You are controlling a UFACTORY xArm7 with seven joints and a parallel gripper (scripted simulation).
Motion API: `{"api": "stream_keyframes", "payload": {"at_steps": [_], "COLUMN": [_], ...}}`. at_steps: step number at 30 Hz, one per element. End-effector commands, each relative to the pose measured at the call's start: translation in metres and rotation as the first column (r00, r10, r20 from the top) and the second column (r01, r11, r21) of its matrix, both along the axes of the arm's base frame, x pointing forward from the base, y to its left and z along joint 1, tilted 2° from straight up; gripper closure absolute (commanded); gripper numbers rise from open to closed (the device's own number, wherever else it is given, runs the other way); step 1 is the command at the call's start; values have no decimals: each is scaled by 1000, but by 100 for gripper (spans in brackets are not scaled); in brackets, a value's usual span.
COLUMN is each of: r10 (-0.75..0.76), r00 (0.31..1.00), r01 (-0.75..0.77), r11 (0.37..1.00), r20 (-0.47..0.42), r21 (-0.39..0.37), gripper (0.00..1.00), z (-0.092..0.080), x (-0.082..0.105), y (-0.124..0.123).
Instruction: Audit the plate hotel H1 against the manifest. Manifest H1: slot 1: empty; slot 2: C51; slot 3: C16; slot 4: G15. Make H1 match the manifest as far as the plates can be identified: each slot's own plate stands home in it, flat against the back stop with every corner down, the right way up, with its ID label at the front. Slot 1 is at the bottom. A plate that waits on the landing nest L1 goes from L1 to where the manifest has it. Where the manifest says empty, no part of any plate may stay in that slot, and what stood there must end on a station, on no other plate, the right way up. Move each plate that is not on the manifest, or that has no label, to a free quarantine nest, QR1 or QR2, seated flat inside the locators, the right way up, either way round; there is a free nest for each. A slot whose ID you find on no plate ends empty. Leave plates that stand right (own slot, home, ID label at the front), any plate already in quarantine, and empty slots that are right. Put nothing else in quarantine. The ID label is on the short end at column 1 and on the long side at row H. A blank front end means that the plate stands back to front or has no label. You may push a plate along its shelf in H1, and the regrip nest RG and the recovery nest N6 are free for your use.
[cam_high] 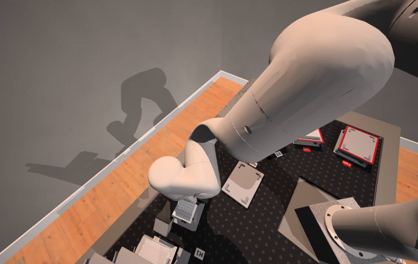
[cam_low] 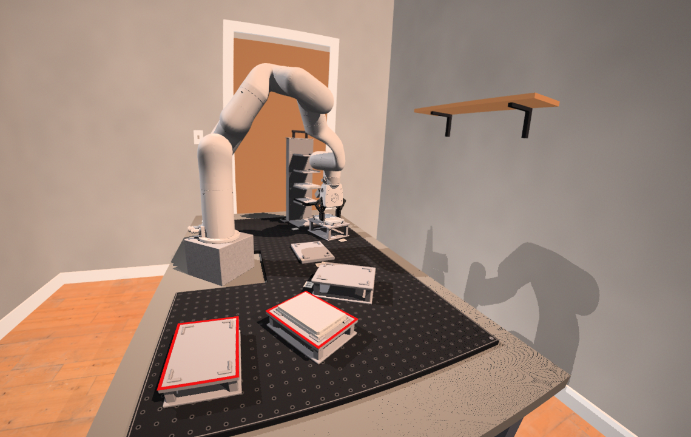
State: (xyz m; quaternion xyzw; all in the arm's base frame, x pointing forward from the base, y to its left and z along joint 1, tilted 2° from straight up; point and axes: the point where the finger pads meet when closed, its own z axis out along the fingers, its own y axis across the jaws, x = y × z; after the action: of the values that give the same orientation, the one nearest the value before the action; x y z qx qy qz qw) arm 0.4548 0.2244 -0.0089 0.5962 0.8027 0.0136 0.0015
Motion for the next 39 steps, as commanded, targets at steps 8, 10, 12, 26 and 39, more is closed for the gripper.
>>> {"api": "stream_keyframes", "payload": {"at_steps": [8, 10, 12, 26, 39], "r10": [0, 0, 0, 0, 0], "r00": [1000, 1000, 1000, 1000, 1000], "r01": [0, 0, 0, 0, 0], "r11": [1000, 1000, 1000, 1000, 1000], "r20": [4, 4, 4, 4, 4], "r21": [2, 2, 2, 2, 2], "gripper": [100, 100, 100, 100, 100], "z": [9, 9, 10, 19, 27], "x": [1, 1, 1, 1, 1], "y": [1, 1, 1, 0, 0]}}
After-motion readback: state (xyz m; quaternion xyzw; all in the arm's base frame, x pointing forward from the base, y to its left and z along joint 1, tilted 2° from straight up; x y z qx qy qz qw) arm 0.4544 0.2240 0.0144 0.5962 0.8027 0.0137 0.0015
